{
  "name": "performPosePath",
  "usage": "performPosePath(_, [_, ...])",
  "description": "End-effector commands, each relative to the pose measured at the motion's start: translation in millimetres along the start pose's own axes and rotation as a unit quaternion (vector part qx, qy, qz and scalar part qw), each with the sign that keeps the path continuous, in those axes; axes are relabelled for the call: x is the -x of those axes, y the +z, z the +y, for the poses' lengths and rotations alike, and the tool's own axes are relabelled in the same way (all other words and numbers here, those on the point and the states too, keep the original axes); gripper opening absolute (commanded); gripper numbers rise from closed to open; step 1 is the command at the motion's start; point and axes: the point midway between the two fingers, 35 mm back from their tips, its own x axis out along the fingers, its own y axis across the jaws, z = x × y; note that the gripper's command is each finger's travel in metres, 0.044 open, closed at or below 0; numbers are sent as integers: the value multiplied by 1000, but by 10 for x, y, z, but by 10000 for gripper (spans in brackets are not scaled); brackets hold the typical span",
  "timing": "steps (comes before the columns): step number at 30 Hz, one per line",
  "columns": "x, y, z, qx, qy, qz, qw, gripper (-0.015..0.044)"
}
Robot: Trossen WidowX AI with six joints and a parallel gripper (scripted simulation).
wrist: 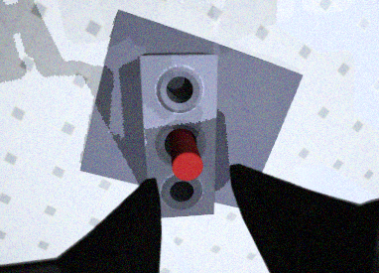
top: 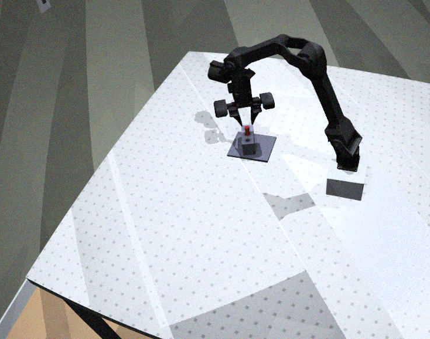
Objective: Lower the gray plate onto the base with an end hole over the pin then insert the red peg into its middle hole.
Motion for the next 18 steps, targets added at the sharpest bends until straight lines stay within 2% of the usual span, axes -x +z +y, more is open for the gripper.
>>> performPosePath(1, [38,0,0,2,2,0,1000,150])
performPosePath(18, [128,8,-37,2,2,0,1000,150])
